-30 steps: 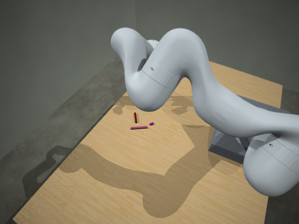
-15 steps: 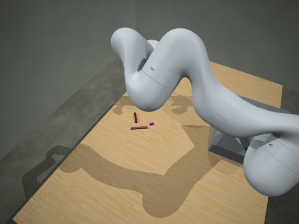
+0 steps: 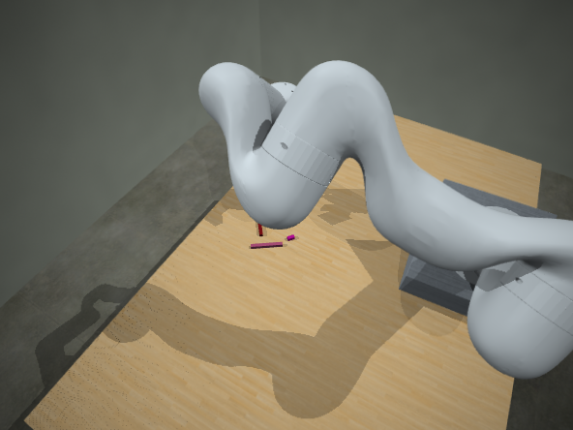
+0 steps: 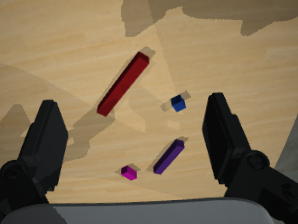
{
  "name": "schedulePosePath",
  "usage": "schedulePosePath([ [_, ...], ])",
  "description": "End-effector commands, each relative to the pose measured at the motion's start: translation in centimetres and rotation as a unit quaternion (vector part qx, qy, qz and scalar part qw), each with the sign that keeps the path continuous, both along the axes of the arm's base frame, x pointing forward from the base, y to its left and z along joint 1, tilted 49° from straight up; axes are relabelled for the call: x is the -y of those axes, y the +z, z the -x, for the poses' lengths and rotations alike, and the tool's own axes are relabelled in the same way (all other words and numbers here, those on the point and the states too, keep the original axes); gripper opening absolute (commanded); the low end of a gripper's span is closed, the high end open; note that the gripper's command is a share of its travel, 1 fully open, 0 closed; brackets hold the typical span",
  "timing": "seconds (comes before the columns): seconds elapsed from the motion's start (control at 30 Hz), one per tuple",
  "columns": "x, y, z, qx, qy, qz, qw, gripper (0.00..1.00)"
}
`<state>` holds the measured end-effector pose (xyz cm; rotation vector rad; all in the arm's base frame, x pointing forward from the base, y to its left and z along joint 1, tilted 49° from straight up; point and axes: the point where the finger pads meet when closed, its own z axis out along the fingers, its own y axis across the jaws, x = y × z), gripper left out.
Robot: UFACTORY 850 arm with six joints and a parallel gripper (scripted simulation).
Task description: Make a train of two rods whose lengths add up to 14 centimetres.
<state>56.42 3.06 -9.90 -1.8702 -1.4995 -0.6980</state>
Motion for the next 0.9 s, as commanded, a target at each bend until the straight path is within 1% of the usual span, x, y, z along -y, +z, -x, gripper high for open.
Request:
schedulePosePath([
  [0.0, -2.5, 3.2, -0.7, -0.064, -0.054, 0.003, 0.997, 1.0],
  [0.07, -2.5, 3.2, -0.7, -0.064, -0.054, 0.003, 0.997, 1.0],
  [0.1, -3.7, 4.5, -0.9, -0.089, -0.076, 0.002, 0.993, 1.0],
  [0.13, -4.3, 5.1, -1.0, -0.102, -0.087, 0.002, 0.991, 1.0],
  [0.33, -7.0, 8.2, -1.1, -0.161, -0.139, 0.0, 0.977, 1.0],
  [0.57, -10.3, 11.8, -0.8, -0.231, -0.2, -0.003, 0.952, 1.0],
  [0.63, -10.3, 11.8, -0.8, -0.231, -0.2, -0.003, 0.952, 1.0],
  [0.7, -10.8, 12.2, -0.7, -0.239, -0.208, -0.003, 0.948, 1.0],
  [0.87, -10.8, 12.3, -0.7, -0.241, -0.209, -0.003, 0.948, 1.0],
])
